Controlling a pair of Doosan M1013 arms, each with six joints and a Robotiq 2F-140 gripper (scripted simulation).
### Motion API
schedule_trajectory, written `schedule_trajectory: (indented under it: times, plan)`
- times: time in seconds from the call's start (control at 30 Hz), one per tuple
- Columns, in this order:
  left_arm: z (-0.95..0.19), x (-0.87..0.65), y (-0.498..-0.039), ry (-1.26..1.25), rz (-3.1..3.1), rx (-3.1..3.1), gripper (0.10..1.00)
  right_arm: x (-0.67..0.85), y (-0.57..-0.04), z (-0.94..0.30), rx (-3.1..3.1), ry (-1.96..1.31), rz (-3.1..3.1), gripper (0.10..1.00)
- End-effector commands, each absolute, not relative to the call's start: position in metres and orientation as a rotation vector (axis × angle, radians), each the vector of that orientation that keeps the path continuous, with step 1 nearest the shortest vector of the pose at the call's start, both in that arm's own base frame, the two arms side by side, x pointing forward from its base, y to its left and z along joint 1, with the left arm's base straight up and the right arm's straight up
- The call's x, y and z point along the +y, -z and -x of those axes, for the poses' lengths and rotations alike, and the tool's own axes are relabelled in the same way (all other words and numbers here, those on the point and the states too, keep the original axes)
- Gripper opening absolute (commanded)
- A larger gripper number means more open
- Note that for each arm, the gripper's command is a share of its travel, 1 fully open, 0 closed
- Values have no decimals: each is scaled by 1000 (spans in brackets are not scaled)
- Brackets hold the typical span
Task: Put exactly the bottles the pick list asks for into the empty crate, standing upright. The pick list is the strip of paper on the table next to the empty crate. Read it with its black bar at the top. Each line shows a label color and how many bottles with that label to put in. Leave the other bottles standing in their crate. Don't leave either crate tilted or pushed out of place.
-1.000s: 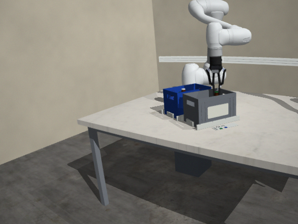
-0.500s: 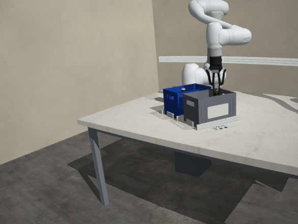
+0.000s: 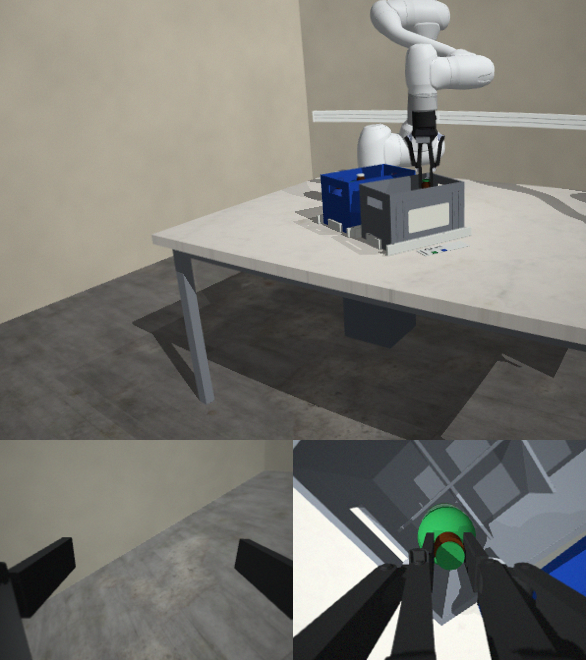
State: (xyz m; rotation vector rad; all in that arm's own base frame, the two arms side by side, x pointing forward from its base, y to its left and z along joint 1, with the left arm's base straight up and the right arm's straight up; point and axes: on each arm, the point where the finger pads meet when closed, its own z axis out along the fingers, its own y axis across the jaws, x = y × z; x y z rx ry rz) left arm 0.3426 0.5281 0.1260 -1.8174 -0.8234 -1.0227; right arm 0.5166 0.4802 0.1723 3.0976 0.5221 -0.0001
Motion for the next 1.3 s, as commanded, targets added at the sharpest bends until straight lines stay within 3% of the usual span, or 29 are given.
schedule_trajectory:
  times: [0.0,0.27,0.3,1.27]
  plan:
    - [-343,528,-127,1024,1816,-823,1000,481,-173,-517,522,-1,-3099,99]
    - [-343,528,-127,1024,1816,-823,1000,481,-173,-517,522,-1,-3099,99]
    - [-343,528,-127,1024,1816,-823,1000,481,-171,-517,522,-1,-3099,442]
    - [-343,528,-127,1024,1816,-823,1000,481,-171,-517,522,-1,-3099,442]
